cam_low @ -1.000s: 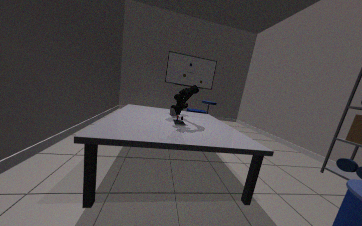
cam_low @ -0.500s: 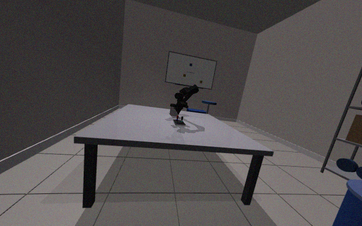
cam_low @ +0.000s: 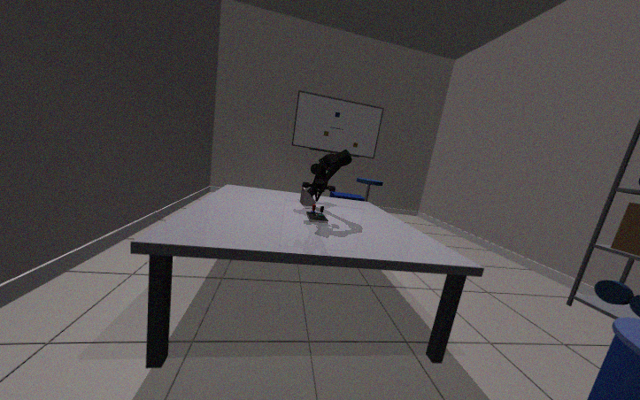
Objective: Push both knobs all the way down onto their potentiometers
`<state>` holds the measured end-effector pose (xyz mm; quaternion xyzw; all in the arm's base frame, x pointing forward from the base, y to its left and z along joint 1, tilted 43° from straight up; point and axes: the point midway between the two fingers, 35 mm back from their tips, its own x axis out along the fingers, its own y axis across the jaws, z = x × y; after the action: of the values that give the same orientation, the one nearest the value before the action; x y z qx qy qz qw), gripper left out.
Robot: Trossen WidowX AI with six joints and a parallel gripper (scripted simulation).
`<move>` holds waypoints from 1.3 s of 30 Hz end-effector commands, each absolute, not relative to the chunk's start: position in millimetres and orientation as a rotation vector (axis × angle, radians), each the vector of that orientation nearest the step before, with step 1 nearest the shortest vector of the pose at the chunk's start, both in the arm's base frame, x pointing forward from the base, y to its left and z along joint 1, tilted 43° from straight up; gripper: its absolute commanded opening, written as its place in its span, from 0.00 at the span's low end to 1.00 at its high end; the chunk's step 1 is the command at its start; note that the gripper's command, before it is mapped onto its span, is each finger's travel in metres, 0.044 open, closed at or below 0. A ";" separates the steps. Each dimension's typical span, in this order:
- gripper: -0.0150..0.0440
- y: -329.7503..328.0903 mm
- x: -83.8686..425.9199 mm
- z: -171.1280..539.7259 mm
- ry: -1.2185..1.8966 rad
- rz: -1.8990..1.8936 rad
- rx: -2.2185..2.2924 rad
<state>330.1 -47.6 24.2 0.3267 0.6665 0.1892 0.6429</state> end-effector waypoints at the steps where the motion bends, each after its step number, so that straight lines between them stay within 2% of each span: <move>1: 0.25 -46.7 332.5 27.5 1.569 0.313 0.874; 21: 0.25 -45.1 341.3 39.8 1.709 -0.260 1.392; 39: 0.25 -43.2 348.5 51.1 1.706 -0.855 1.819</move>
<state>347.0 -44.0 48.6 0.6514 0.6441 -0.2732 0.2934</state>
